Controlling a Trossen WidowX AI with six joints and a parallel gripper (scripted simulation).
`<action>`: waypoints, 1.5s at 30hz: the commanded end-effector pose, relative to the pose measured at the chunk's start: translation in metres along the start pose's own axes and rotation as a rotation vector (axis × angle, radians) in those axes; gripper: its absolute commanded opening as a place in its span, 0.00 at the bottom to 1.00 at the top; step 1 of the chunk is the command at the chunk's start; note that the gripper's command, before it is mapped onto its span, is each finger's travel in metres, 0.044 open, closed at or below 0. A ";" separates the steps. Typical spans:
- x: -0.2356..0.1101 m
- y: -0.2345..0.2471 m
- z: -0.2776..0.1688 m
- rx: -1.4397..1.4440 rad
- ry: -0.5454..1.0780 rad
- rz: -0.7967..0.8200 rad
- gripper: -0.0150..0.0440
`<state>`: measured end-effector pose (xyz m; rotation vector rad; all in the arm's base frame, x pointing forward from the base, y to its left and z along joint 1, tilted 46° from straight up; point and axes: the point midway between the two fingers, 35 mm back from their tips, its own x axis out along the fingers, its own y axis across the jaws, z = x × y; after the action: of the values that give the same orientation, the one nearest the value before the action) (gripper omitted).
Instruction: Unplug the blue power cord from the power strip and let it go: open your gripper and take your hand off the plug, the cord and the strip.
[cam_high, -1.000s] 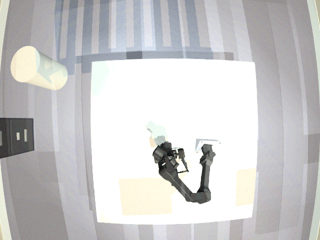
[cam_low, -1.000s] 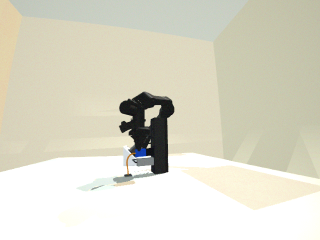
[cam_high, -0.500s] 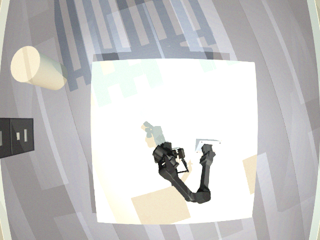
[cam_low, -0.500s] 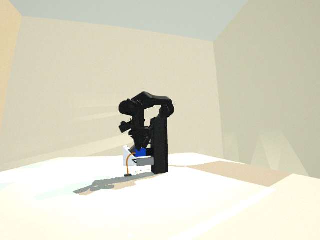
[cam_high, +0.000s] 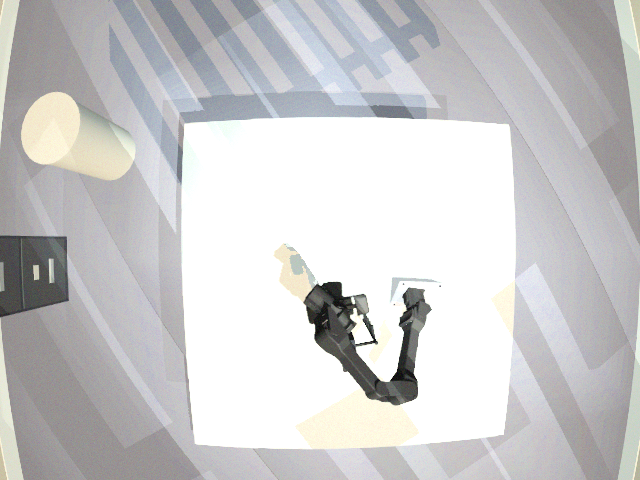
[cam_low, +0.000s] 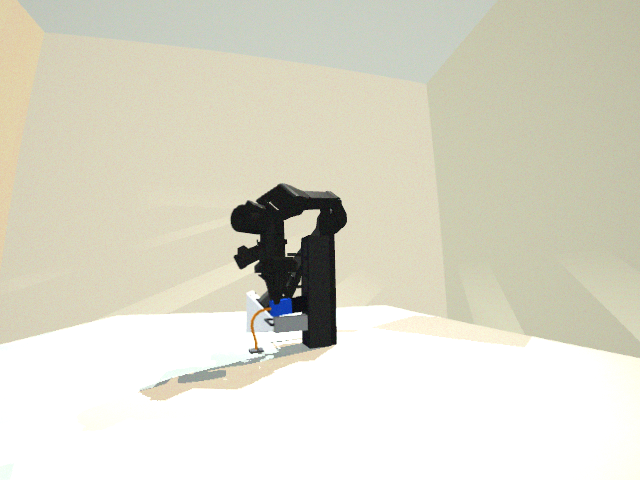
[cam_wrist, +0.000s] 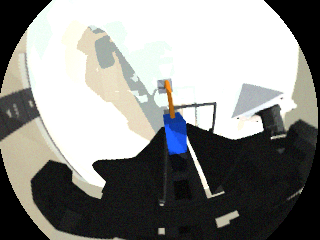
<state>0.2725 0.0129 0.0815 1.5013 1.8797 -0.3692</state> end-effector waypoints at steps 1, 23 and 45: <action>-0.008 0.001 0.031 0.002 -0.059 0.006 0.25; -0.011 0.000 0.039 0.005 -0.053 0.007 0.88; -0.026 -0.001 0.096 0.004 -0.057 0.007 1.00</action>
<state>0.3063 -0.0638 0.0309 1.4936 1.8244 -0.4068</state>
